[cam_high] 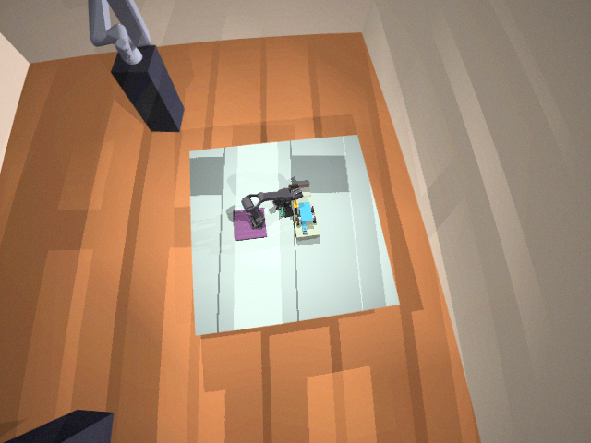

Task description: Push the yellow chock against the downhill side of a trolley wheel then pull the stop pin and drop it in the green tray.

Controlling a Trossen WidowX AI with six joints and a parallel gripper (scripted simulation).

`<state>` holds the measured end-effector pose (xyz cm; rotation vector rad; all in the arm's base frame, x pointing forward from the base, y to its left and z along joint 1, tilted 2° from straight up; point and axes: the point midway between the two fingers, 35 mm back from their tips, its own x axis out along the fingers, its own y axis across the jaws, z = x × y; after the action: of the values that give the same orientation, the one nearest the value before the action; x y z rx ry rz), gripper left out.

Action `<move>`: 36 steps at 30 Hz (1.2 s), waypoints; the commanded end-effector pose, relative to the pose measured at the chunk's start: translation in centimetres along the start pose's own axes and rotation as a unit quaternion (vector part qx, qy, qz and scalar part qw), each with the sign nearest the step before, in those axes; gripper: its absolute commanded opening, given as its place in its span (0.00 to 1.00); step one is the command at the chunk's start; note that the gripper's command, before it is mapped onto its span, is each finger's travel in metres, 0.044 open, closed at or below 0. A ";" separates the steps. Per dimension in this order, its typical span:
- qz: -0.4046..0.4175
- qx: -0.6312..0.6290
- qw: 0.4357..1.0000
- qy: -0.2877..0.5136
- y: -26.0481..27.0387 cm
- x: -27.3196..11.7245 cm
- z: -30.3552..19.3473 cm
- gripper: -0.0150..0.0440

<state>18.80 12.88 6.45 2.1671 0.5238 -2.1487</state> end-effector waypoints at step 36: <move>0.000 0.000 1.000 0.001 1.4 0.7 -0.1 0.67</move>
<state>19.21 11.74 5.46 2.1688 0.5231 -2.1463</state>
